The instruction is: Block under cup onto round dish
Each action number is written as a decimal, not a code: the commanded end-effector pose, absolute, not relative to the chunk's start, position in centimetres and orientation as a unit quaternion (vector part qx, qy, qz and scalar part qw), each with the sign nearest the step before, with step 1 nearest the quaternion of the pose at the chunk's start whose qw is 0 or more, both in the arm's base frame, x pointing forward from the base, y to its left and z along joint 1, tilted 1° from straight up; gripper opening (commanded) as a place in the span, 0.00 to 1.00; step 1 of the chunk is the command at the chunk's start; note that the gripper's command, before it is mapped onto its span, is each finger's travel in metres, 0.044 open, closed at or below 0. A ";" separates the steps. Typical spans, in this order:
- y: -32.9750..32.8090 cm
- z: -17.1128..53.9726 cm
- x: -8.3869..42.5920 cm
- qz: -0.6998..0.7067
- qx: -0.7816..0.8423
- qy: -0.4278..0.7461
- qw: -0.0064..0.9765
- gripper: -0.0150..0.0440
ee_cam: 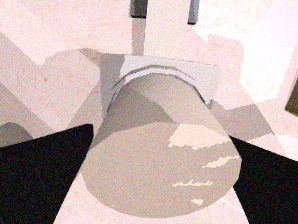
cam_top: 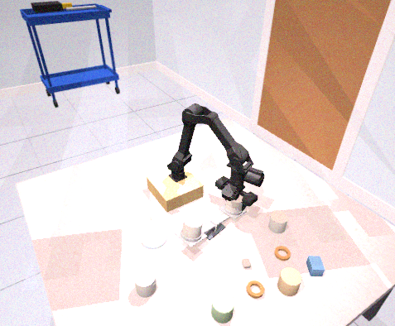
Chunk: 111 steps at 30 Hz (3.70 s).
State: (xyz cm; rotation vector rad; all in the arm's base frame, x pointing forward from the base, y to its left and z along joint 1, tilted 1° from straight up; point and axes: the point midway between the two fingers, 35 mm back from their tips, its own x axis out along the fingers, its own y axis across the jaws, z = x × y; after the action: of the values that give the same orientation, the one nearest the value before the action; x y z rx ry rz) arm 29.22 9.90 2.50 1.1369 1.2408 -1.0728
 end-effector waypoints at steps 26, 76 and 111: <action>9.9 3.7 29.5 -0.454 0.478 0.521 0.542 0.25; 10.1 10.0 29.7 -0.454 0.478 0.521 0.542 0.25; 9.8 14.4 28.9 -0.454 0.478 0.521 0.542 0.25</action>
State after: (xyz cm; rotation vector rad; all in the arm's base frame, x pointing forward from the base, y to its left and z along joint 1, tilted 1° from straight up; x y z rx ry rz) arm 28.97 9.81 13.67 1.1233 1.2435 -1.0860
